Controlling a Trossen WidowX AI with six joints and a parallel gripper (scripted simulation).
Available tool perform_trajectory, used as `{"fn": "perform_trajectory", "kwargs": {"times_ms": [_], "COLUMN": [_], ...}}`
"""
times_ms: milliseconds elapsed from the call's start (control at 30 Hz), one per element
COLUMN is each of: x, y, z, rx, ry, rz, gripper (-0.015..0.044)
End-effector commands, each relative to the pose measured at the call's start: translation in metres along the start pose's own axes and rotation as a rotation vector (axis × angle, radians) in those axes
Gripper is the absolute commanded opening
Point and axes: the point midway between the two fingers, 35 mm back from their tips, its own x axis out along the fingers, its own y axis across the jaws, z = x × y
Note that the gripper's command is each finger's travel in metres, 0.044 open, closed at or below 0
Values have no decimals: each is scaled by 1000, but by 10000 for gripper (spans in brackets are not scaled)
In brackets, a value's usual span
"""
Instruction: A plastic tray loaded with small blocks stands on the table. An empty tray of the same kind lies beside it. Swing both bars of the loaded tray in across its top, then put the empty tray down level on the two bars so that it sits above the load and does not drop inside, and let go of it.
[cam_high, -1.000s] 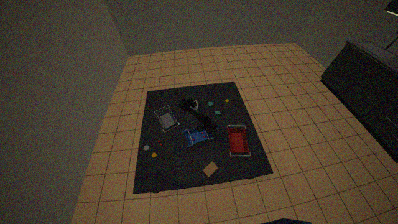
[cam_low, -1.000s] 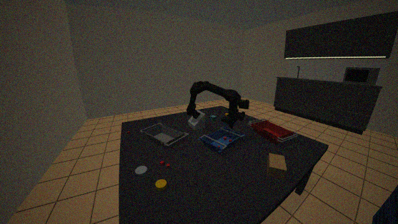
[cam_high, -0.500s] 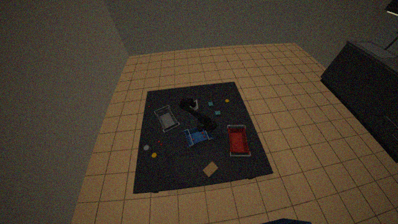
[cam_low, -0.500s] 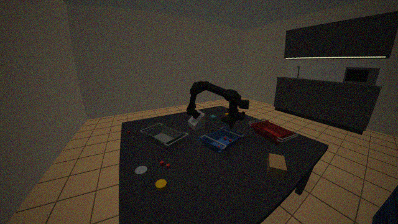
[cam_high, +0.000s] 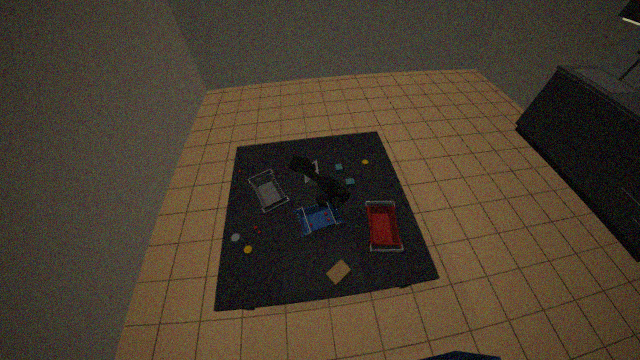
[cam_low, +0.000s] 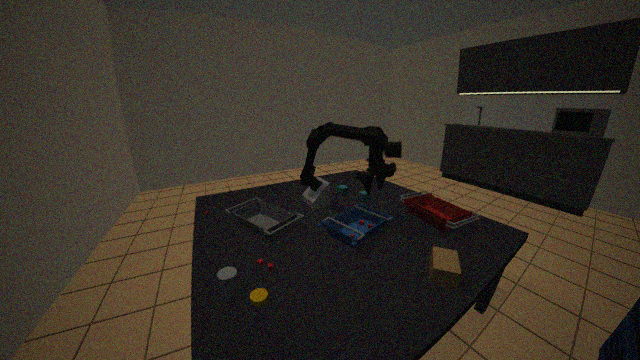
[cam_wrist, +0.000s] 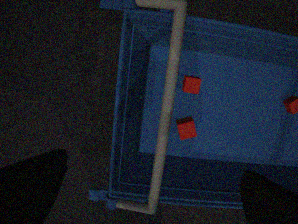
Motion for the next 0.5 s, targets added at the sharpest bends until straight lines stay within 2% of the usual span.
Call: {"fn": "perform_trajectory", "kwargs": {"times_ms": [0,267,467], "x": [13,21,32], "y": [-16,-125,-210], "z": [-4,-34,-85], "rx": [44,557,1080], "ry": [38,78,101], "rz": [3,113,144], "gripper": [440,440,440]}}
